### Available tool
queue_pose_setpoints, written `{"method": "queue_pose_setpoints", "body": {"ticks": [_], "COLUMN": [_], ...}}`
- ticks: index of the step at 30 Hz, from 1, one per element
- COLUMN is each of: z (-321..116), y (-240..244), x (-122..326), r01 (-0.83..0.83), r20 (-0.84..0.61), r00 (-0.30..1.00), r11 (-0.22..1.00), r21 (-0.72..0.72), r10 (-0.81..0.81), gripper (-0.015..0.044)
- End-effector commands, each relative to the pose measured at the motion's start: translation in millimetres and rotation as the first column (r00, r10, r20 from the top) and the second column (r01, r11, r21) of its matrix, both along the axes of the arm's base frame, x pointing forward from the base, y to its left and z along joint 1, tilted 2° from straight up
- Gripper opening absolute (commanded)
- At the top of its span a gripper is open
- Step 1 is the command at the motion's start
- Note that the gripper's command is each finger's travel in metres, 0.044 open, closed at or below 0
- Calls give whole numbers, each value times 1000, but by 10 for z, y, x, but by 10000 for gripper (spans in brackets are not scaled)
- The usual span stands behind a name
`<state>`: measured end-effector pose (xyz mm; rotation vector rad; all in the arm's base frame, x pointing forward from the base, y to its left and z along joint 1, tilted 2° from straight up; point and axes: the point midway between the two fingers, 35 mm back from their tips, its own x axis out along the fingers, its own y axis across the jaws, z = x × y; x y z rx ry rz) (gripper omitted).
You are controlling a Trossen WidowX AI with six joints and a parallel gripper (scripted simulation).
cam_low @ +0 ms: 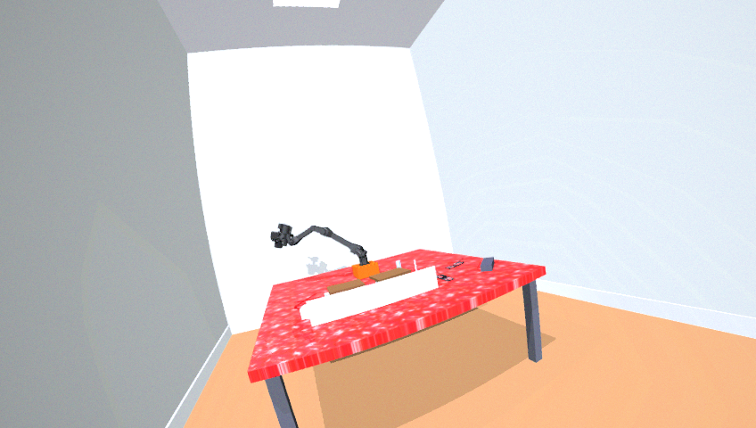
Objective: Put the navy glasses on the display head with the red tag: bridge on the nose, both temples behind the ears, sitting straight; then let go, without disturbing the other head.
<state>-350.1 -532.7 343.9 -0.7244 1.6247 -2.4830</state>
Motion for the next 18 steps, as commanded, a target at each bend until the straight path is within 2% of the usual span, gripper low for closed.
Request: {"method": "queue_pose_setpoints", "body": {"ticks": [1,8,11,17,18], "z": [0,0,-43,-231,-267], "y": [0,0,-150,-625,-689], "x": [0,0,216,1114,1279], "r01": [0,0,-73,-325,-361], "r20": [0,0,33,166,190], "r00": [1000,1000,997,923,901], "r11": [1000,1000,997,934,917], "r21": [0,0,-28,-147,-169], "r10": [0,0,74,347,390], "gripper": [426,440,361,204,200]}}
